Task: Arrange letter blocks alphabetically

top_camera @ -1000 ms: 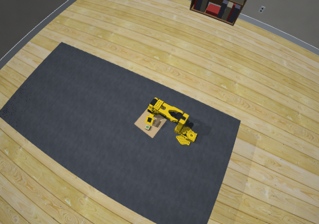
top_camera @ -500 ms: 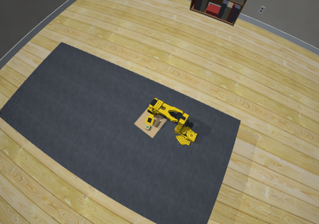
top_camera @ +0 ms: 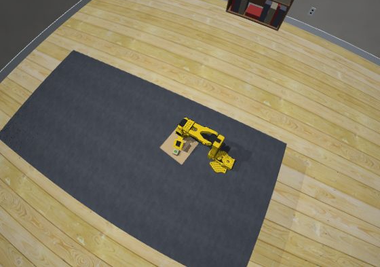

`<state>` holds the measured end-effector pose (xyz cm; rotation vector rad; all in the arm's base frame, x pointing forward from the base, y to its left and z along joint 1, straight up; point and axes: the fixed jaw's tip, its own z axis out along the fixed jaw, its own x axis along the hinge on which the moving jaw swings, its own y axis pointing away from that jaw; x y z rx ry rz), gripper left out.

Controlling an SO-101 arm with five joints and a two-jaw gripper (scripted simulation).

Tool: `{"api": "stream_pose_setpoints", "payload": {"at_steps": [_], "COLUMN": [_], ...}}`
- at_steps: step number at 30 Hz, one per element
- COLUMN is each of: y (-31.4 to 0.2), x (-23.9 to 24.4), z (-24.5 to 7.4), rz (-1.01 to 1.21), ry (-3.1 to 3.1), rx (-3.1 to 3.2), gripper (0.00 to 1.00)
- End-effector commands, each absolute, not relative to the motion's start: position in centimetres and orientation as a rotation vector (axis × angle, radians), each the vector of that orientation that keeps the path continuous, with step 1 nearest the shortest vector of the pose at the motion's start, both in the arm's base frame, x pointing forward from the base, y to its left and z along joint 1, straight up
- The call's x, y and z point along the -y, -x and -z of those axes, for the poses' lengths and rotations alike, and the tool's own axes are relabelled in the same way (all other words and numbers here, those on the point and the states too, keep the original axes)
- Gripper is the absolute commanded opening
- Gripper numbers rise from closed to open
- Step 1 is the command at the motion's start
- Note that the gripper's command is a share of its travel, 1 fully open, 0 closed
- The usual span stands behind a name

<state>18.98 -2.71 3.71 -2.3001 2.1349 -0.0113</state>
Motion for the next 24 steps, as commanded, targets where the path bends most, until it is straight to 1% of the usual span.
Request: {"api": "stream_pose_setpoints", "payload": {"at_steps": [1,24], "y": [-19.96,-20.01], "x": [2.7,2.71], "z": [-4.82,-4.14], "rz": [0.117,0.117], "ry": [2.268,2.266], "rx": [-2.092,-2.094], "gripper": [0.0,0.0]}}
